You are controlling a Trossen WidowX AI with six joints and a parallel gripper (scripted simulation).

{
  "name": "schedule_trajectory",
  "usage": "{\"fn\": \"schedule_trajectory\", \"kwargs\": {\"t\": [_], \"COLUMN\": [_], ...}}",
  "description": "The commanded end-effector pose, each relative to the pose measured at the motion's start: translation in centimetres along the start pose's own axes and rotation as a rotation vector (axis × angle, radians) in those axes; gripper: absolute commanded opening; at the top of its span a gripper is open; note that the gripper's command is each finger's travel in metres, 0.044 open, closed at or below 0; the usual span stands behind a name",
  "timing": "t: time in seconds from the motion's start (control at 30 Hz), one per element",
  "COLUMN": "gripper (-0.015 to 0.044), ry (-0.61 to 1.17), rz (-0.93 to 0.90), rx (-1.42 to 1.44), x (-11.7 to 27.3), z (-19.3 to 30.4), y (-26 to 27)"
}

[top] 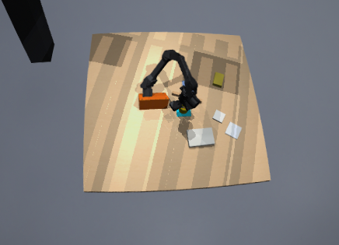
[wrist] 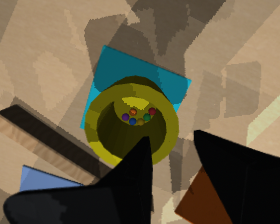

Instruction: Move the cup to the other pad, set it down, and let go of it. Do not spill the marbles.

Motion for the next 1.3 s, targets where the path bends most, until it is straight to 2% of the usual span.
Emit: {"fn": "schedule_trajectory", "kwargs": {"t": [0.0,0.13,0.5,1.07,1.27], "gripper": [0.0147,0.0147,0.0435,0.0440,0.0440], "ry": [-0.011,-0.011,-0.003,-0.011,-0.012], "rz": [-0.002,-0.002,-0.001,0.000,0.000], "rx": [0.006,0.006,0.001,0.005,0.005], "x": [0.9,0.9,0.8,6.4,6.9], "z": [0.1,0.2,0.1,0.2,0.3], "y": [0.0,-0.1,-0.1,0.0,0.0]}}
Point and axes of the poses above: the point midway between the two fingers, 35 mm back from their tips, its own x axis back along the fingers, its own y axis across the jaws, z = x × y, the point moved 6 cm from there along x, back along the fingers, and after that the axes turned 5 degrees about -x, right-handed, at the moved point
